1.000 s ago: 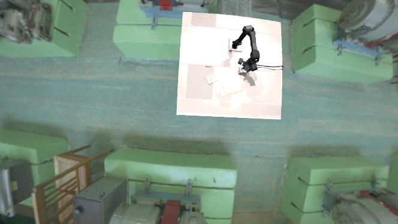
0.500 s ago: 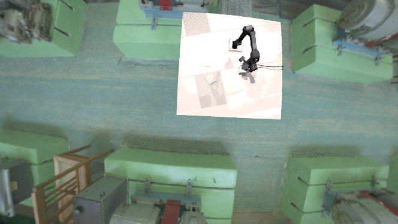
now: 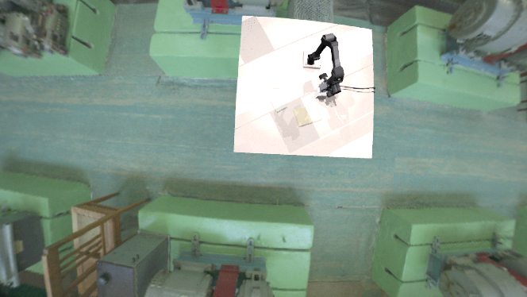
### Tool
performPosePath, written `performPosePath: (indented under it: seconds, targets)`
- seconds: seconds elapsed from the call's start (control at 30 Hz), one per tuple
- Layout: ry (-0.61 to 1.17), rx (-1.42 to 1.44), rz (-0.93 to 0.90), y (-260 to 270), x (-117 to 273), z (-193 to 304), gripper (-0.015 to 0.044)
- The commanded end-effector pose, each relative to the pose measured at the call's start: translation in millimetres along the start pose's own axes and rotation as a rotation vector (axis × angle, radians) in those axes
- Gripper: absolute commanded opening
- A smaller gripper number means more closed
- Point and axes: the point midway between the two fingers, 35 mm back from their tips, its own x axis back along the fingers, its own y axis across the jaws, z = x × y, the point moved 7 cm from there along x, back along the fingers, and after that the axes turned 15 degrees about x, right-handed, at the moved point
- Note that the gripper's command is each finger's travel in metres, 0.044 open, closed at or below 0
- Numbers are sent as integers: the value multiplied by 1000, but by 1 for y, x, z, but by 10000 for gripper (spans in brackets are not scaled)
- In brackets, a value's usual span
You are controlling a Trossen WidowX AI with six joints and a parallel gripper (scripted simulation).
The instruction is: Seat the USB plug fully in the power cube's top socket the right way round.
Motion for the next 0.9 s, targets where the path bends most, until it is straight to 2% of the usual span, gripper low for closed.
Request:
performPosePath:
  seconds: [0.0, 0.3, 0.87]
  targets:
    - [0, -105, 0, 0, 0, 0, 0]
    - [0, -323, 0, 0, 0, 0, 0]
    - [1, -322, -1, 0, 0, 0, 0]
